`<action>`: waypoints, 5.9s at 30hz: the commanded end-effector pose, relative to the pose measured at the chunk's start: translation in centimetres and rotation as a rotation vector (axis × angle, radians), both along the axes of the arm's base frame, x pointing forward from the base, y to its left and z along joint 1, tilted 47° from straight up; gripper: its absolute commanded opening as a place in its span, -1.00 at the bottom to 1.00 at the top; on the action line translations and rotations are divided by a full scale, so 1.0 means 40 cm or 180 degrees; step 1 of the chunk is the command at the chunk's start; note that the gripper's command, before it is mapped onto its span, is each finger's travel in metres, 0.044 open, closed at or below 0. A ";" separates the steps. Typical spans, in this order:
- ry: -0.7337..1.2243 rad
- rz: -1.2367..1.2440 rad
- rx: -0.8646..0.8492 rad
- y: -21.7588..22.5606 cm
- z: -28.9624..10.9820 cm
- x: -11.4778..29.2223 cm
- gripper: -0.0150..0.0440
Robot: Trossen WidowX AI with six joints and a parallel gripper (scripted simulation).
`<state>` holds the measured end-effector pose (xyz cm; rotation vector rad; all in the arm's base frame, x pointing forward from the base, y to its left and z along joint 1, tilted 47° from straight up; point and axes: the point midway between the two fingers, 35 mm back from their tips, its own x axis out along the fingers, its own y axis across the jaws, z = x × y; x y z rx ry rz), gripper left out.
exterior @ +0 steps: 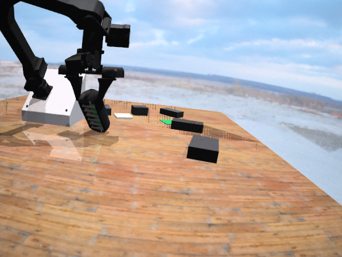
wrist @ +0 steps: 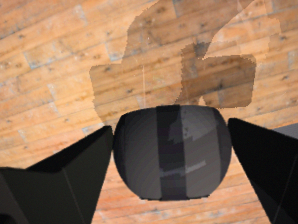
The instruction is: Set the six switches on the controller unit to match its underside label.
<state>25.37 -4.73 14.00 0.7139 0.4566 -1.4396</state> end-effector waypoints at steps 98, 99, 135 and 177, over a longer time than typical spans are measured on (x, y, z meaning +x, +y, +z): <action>0.0034 -0.0018 -0.0003 -0.202 -0.032 -0.006 0.65; 0.0034 -0.0018 -0.0003 -0.204 -0.033 -0.005 0.65; 0.0032 -0.0020 -0.0010 -0.258 -0.066 -0.002 0.65; 0.0019 -0.0038 -0.0018 -0.083 -0.103 0.010 1.00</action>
